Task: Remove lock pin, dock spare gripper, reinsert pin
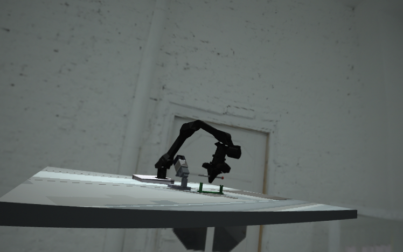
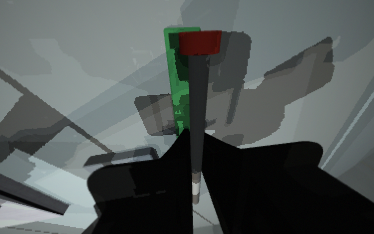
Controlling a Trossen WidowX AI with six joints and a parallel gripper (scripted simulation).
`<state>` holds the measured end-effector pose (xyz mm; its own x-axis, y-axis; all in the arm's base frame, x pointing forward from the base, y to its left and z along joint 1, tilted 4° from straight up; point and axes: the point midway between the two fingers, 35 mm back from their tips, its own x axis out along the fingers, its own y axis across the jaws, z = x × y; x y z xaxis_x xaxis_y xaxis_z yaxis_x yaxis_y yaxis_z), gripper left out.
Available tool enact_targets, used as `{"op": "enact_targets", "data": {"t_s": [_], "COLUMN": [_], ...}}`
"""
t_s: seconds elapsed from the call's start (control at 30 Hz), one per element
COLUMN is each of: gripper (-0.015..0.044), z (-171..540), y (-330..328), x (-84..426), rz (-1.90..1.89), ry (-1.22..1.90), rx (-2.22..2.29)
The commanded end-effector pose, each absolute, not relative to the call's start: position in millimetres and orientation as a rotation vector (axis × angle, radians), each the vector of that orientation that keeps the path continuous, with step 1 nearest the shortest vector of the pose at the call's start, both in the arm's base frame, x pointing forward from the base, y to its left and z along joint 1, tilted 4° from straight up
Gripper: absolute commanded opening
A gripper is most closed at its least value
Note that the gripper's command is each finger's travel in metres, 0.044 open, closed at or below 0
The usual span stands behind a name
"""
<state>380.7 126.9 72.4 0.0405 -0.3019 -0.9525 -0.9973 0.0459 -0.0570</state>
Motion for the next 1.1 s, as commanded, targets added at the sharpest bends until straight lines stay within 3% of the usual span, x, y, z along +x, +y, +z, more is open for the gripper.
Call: {"op": "enact_targets", "data": {"t_s": [0.0, 0.73, 1.07], "gripper": [0.0, 0.0007, 0.0], "z": [89, 96, 105], "y": [128, 128, 130], "x": [381, 377, 351], "rz": [0.963, 0.994, 1.011], "ry": [1.399, 1.398, 1.387], "rx": [-1.404, -1.434, -1.45]}}
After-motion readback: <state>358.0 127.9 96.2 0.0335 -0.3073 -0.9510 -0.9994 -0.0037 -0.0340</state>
